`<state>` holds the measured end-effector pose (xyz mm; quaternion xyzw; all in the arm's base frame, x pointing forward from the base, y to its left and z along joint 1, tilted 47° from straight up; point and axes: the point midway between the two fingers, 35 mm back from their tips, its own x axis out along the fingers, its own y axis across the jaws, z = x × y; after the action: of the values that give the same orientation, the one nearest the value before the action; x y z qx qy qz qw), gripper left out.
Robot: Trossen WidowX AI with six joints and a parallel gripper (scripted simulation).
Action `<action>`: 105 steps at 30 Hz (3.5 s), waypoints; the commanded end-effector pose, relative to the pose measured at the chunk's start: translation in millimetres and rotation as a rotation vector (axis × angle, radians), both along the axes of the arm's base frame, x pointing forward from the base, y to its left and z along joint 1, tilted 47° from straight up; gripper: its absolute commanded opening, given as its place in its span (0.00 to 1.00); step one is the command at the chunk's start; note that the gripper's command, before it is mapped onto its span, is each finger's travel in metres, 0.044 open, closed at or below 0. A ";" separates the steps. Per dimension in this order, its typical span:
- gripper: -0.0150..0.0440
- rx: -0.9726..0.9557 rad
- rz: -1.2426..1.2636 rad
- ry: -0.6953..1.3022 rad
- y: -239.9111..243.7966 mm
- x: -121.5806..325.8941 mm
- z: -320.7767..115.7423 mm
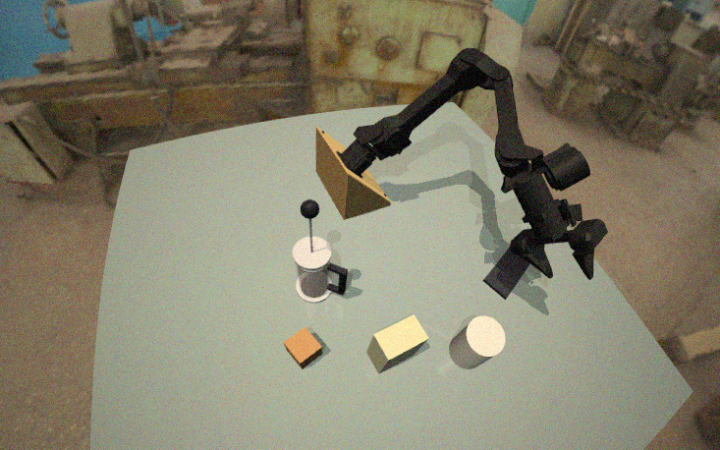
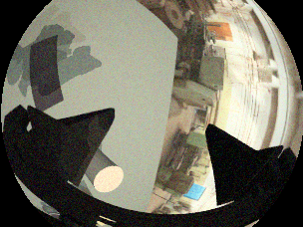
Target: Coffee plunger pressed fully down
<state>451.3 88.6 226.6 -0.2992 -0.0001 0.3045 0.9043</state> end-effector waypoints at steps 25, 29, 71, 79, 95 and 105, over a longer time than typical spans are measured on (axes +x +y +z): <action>1.00 1.013 -1.127 0.888 -338.0 -235.8 -157.2; 1.00 1.227 -1.230 0.931 -343.7 -280.0 -165.6; 1.00 1.239 -1.252 0.932 -299.3 -256.5 -235.1; 0.69 1.239 -1.252 0.932 -299.2 -256.4 -235.3; 0.45 1.239 -1.252 0.932 -298.8 -256.2 -236.0; 0.45 1.239 -1.252 0.933 -291.1 -254.2 -248.7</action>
<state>198.7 -211.9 -11.2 0.4208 0.3433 -0.1960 0.8165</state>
